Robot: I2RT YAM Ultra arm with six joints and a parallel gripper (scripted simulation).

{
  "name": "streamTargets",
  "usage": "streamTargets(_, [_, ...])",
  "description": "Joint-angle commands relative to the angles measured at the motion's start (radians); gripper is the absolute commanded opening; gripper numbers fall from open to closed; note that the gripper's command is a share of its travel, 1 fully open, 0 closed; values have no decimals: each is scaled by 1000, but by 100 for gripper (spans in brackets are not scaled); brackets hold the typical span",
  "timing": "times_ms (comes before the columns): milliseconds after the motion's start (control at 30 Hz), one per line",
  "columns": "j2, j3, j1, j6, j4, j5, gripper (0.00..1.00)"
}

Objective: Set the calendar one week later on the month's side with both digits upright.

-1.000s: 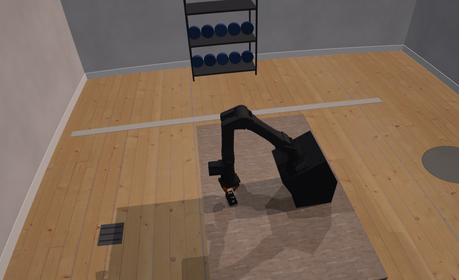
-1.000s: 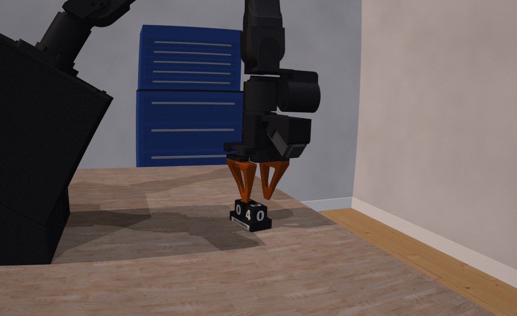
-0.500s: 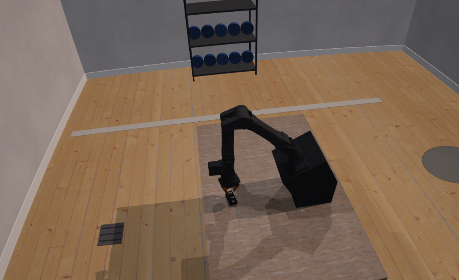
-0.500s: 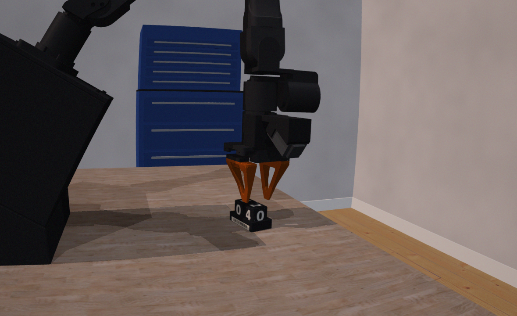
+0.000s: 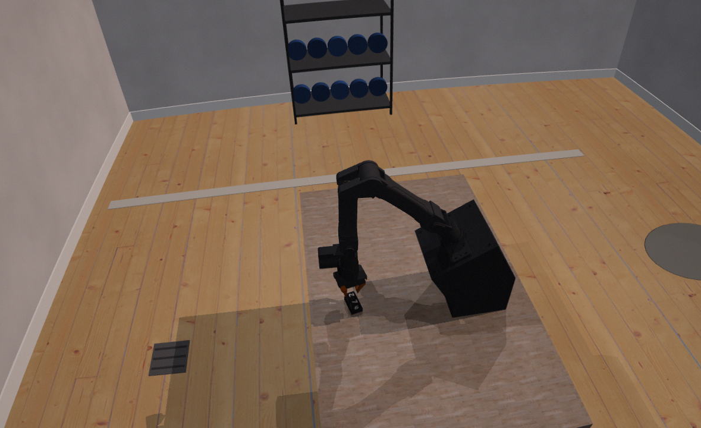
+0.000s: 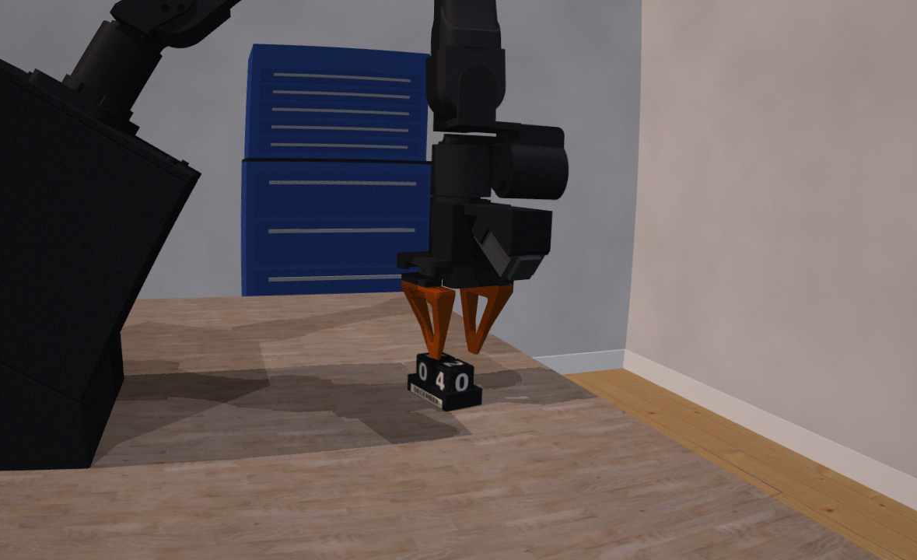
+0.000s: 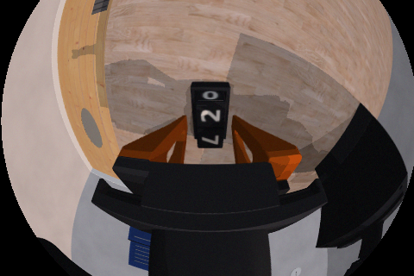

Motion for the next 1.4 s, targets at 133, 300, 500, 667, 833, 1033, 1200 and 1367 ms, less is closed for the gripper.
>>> streamTargets(133, [-6,4,-1,-1,-1,5,45])
streamTargets(300, [-6,3,-2,-1,-1,5,45])
streamTargets(500, [-7,1,-3,-2,0,4,45])
streamTargets(667, [-7,1,-4,-2,1,4,45])
streamTargets(833, [-7,1,-4,-2,1,4,45])
streamTargets(1033, [-7,1,-4,-2,1,4,45])
streamTargets(1200, [-7,1,-4,-2,1,4,45])
streamTargets(1367, [-7,1,-4,-2,1,4,45])
